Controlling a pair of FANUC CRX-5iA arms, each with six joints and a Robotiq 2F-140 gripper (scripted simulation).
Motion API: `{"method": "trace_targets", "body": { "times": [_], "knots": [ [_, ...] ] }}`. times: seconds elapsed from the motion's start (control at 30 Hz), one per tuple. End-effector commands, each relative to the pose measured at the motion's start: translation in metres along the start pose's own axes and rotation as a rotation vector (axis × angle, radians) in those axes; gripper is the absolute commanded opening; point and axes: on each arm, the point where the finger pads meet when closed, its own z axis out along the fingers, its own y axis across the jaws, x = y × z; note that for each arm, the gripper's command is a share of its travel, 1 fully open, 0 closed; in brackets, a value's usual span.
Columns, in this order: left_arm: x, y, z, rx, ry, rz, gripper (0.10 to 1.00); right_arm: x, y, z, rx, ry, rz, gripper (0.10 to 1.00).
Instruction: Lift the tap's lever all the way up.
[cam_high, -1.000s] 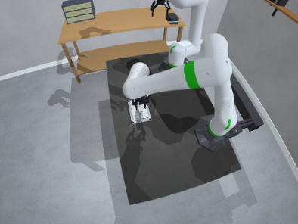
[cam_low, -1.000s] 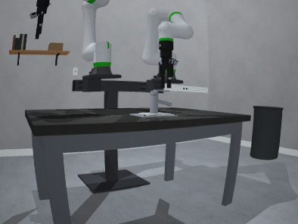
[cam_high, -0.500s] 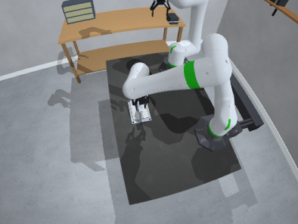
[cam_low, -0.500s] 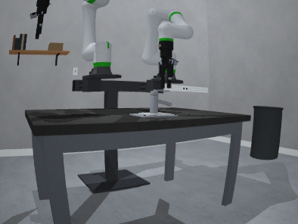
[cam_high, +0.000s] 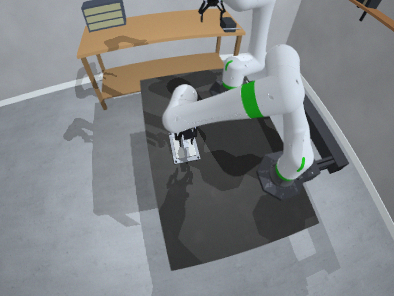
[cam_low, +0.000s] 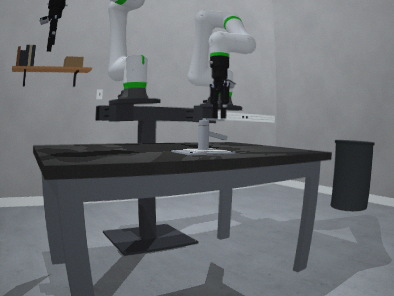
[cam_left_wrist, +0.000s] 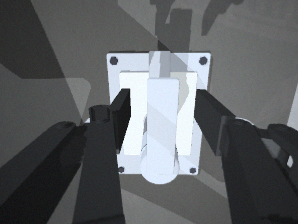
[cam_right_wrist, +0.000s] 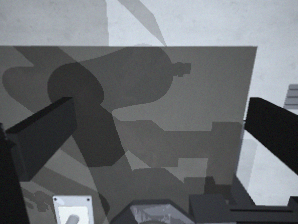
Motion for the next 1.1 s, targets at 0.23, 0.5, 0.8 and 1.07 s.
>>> {"method": "trace_targets", "body": {
  "times": [0.23,0.5,0.8,1.07],
  "knots": [
    [-0.001,0.001,0.013,-0.002,-0.001,0.0,0.458,0.0,0.0,-0.001,0.0,0.002,0.0,1.0],
    [-0.001,0.001,0.021,-0.002,-0.001,0.0,0.458,0.0,0.0,-0.001,0.0,0.002,0.0,1.0],
    [-0.001,0.001,0.03,-0.002,-0.001,0.0,0.458,0.0,0.0,-0.001,0.0,0.002,0.0,1.0],
    [-0.001,0.001,0.033,-0.002,-0.001,0.0,0.458,0.0,0.0,-0.001,0.0,0.002,0.0,1.0]
  ]
}}
